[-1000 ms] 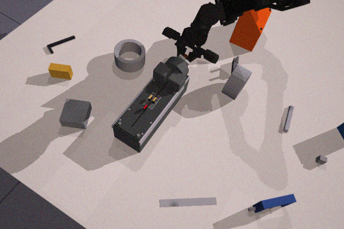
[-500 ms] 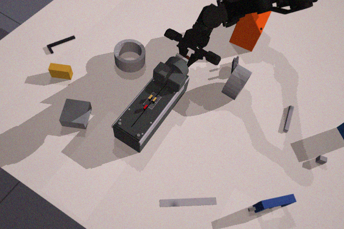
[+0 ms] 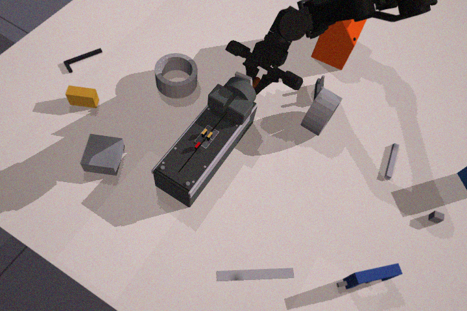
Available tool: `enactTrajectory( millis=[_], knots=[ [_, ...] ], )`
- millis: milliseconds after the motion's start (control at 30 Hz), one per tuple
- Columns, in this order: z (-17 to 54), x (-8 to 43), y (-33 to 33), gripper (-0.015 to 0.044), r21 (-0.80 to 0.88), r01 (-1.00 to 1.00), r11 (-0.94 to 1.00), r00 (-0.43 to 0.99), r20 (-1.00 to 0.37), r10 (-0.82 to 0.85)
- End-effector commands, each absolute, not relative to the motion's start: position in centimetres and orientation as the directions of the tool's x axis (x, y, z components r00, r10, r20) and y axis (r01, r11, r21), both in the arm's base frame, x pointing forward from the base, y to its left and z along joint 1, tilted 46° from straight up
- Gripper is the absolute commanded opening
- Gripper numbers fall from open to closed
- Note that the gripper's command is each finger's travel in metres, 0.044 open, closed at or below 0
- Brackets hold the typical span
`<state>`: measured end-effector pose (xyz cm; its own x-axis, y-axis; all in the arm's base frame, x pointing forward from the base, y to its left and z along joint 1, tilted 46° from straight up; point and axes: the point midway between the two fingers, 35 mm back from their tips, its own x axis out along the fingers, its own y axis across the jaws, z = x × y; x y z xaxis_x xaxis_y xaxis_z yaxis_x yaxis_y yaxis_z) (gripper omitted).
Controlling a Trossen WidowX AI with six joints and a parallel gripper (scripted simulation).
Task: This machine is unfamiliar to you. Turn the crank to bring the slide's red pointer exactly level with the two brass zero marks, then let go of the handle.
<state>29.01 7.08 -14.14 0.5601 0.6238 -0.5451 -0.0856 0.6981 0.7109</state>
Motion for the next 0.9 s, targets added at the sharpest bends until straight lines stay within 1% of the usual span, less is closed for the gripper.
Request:
enactTrajectory(
  millis=[0,867],
  knots=[
    [-13.4,29.0,7.6,0.0,0.717,-0.103,0.69,0.556,-0.534,0.638],
    [-11.0,29.1,7.3,0.0,0.717,-0.103,0.69,0.556,-0.534,0.637]
  ],
)
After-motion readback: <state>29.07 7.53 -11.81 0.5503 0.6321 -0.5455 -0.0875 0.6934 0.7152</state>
